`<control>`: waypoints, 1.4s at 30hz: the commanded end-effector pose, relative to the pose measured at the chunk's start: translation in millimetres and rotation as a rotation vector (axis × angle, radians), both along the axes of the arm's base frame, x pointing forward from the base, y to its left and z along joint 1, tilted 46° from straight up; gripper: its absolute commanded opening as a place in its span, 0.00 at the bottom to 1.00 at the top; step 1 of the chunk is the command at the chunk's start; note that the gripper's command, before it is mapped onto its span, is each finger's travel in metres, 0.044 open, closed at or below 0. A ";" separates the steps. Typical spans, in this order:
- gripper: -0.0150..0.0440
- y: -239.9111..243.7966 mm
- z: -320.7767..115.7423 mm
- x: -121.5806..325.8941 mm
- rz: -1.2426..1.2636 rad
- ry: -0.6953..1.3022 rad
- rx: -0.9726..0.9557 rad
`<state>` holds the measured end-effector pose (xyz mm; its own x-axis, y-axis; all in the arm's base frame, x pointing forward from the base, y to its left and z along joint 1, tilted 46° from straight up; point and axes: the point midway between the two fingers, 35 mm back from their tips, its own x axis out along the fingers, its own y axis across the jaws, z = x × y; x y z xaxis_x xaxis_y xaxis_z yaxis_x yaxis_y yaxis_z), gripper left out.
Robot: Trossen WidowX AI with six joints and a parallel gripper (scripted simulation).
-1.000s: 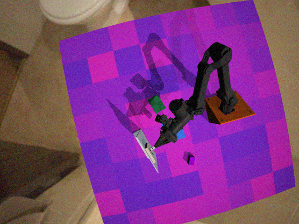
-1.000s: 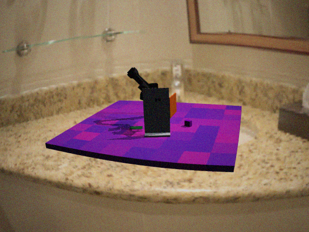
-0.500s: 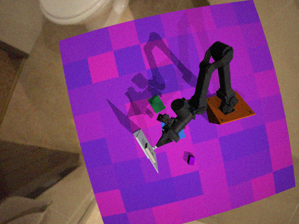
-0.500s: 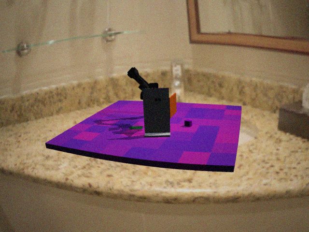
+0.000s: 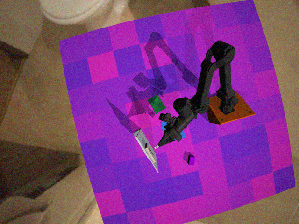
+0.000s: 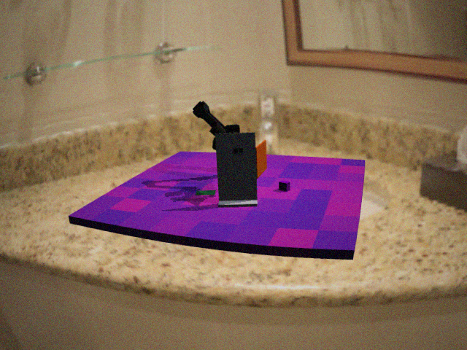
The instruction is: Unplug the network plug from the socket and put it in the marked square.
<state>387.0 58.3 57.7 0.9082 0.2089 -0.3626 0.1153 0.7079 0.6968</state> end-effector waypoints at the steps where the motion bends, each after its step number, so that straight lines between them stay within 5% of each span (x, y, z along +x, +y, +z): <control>1: 0.25 -0.3 1.3 -3.6 -0.004 -0.003 0.001; 42: 0.25 2.4 2.3 -28.1 -0.004 -0.002 0.001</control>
